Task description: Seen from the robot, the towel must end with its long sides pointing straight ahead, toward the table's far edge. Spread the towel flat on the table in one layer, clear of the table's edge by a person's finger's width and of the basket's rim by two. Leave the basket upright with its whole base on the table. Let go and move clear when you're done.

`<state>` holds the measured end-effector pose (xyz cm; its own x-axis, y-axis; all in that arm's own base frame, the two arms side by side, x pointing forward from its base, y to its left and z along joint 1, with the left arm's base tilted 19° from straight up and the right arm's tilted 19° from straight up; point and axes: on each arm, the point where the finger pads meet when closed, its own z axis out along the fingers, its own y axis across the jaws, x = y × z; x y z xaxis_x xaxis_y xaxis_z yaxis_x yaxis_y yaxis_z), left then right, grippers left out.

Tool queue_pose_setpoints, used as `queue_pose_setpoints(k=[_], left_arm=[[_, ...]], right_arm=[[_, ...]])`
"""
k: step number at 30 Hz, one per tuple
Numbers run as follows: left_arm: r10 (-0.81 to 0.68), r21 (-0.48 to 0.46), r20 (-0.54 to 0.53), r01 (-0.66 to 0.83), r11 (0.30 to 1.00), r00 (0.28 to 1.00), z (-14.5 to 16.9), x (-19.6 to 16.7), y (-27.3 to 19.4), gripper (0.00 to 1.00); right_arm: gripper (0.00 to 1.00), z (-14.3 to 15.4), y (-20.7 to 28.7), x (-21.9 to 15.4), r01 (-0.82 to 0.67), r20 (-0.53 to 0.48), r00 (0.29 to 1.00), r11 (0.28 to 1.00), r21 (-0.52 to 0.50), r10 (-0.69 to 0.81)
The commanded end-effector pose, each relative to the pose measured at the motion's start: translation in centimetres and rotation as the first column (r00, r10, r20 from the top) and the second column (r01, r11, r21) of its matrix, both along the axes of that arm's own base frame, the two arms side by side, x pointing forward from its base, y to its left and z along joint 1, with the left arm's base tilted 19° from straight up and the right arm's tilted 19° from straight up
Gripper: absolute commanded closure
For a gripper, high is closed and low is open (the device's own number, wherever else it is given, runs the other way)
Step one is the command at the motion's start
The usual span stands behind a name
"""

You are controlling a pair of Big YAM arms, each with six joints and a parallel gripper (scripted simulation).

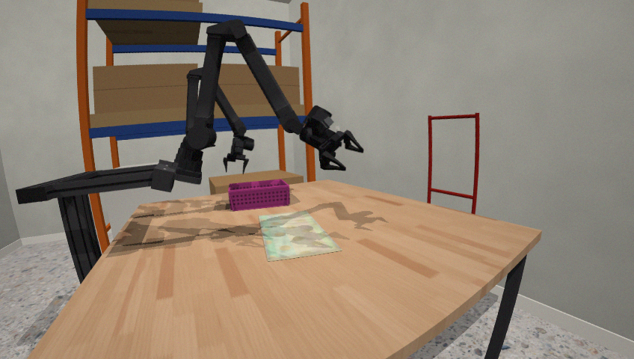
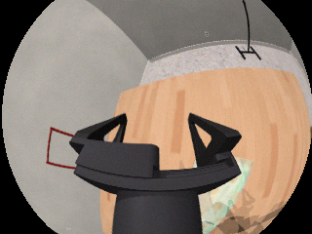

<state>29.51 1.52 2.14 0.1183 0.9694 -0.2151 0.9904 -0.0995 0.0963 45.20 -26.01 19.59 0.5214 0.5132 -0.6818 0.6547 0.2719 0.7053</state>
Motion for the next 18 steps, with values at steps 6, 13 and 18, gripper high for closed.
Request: queue_pose_setpoints(k=[6,13,18], left_arm=[[0.166,-0.034,-0.008,-0.166,0.986,0.986,-1.0,1.0,-1.7,0.00],[0.459,-0.193,0.048,-0.443,0.876,0.887,-2.9,6.0,-7.6,0.00],[0.570,-0.268,0.053,-0.539,0.799,0.820,-3.6,8.0,-10.3,0.00]], right_arm=[[0.00,-2.9,-0.3,-1.5,-0.062,-0.156,0.986,0.995,-0.071,0.051],[0.00,-12.7,1.3,-5.2,-0.388,-0.493,0.817,0.918,-0.087,0.299],[0.00,-15.9,1.8,-6.1,-0.501,-0.591,0.717,0.863,-0.067,0.370]])
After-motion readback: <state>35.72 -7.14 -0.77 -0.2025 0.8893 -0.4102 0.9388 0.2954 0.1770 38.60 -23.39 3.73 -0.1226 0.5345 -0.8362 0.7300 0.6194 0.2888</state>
